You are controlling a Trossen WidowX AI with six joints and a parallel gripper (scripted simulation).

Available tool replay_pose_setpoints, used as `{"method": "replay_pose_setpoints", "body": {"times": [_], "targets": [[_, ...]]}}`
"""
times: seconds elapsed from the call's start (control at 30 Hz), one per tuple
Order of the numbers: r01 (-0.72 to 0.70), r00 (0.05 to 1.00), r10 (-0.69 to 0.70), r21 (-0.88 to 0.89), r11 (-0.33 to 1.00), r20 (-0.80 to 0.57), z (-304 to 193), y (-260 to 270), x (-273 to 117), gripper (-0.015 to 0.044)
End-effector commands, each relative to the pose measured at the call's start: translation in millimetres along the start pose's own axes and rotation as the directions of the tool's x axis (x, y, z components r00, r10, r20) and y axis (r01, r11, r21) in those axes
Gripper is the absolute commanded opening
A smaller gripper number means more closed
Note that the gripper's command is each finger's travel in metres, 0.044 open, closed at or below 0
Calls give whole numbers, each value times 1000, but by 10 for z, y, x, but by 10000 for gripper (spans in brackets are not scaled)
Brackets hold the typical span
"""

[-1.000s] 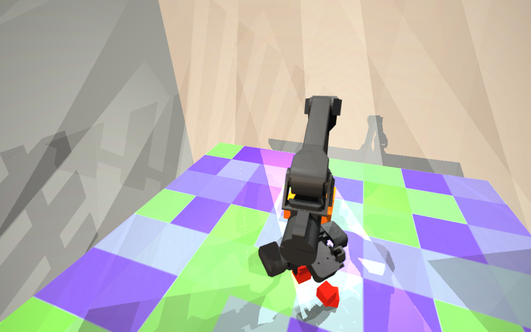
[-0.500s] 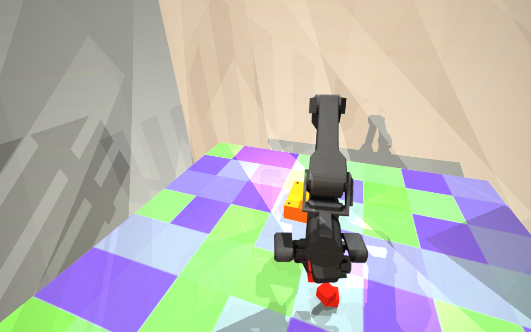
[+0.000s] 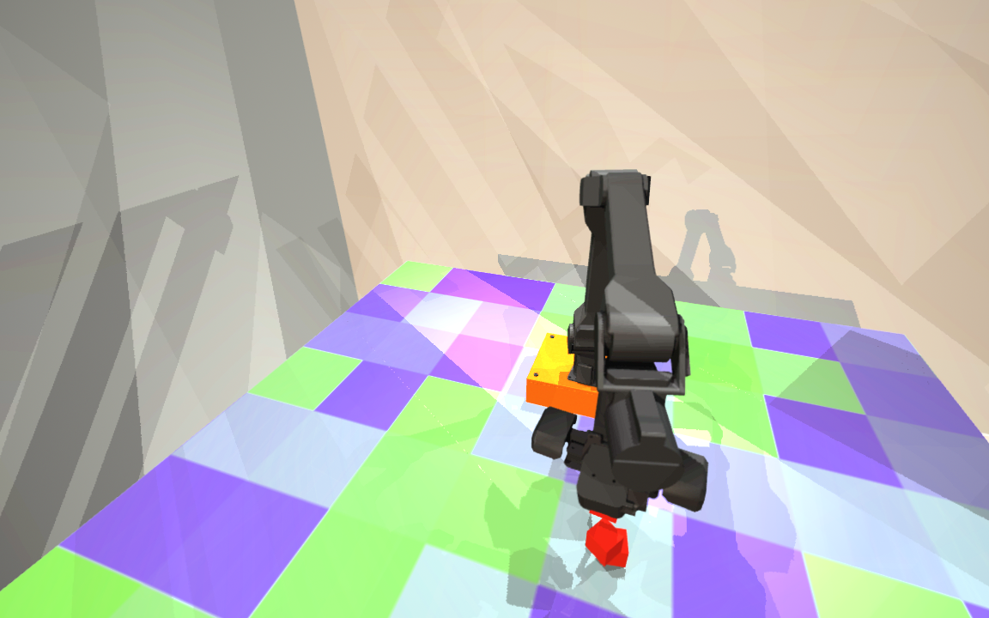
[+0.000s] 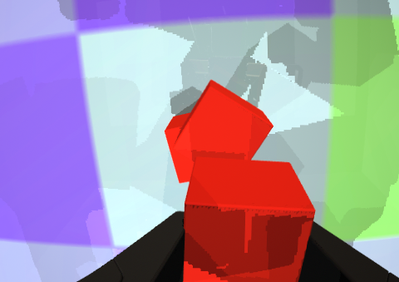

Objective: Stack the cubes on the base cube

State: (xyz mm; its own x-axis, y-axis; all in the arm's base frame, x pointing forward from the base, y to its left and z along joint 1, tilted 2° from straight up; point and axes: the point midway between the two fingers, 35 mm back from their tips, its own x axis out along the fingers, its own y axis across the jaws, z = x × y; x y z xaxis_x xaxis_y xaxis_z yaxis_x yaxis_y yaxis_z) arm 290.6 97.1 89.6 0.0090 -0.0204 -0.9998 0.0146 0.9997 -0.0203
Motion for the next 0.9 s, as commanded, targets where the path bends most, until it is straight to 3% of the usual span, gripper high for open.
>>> {"method": "replay_pose_setpoints", "body": {"times": [0.0,0.47,0.87], "targets": [[-3,1000,3,100,995,6,-49,61,-11,105],[-6,1000,4,476,880,5,-222,268,16,105],[-6,1000,4,498,867,4,-230,266,218,105]]}}
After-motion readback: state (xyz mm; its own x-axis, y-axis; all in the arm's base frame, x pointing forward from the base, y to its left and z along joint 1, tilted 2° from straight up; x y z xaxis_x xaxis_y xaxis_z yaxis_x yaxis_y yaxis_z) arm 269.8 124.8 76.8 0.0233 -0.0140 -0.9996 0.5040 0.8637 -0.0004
